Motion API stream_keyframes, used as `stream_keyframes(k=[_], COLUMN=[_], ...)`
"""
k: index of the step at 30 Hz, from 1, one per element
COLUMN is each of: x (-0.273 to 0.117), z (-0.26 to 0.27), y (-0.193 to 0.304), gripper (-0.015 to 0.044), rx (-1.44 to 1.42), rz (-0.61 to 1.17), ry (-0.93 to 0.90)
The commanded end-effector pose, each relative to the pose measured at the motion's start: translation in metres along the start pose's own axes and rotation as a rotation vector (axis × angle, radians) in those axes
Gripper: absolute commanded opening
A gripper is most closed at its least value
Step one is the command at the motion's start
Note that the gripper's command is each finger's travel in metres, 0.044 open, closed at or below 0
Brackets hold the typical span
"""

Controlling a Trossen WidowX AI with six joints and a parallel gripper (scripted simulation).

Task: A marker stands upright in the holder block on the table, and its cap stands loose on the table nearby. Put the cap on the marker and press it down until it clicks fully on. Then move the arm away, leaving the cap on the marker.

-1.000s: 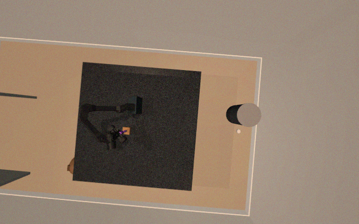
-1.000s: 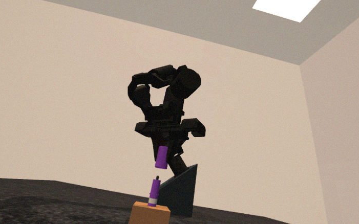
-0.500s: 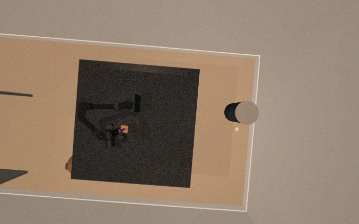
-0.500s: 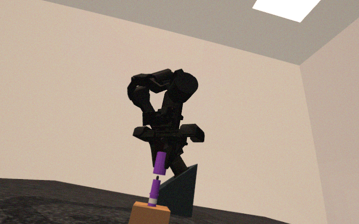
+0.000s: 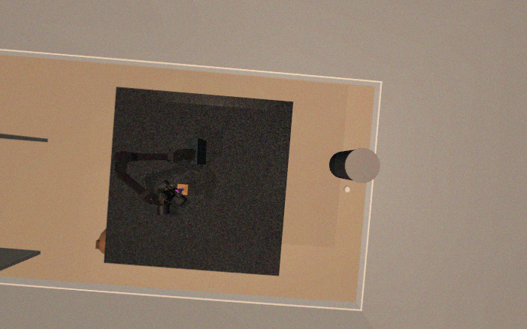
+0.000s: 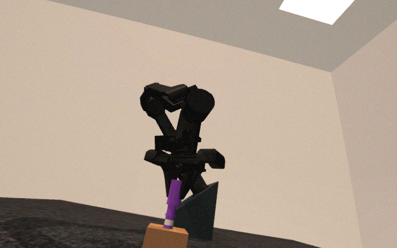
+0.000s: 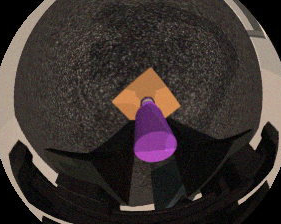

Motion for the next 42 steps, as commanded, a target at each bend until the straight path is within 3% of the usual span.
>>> stream_keyframes(k=[1, 42], x=[0.008, 0.020], z=[-0.001, -0.002], y=[0.000, 0.000], gripper=[0.0000, 0.0000], rx=[0.001, 0.001], rz=[-0.002, -0.003], ry=[0.004, 0.006])
Point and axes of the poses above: the point midway between the two fingers, 35 mm back from their tips, its own x axis out along the fingers, its own z axis across the jaws, y = z × x, the point moved 7 cm from there along -x, back along the fingers, and after that the axes turned 5 degrees about x, right-handed, at the moved point
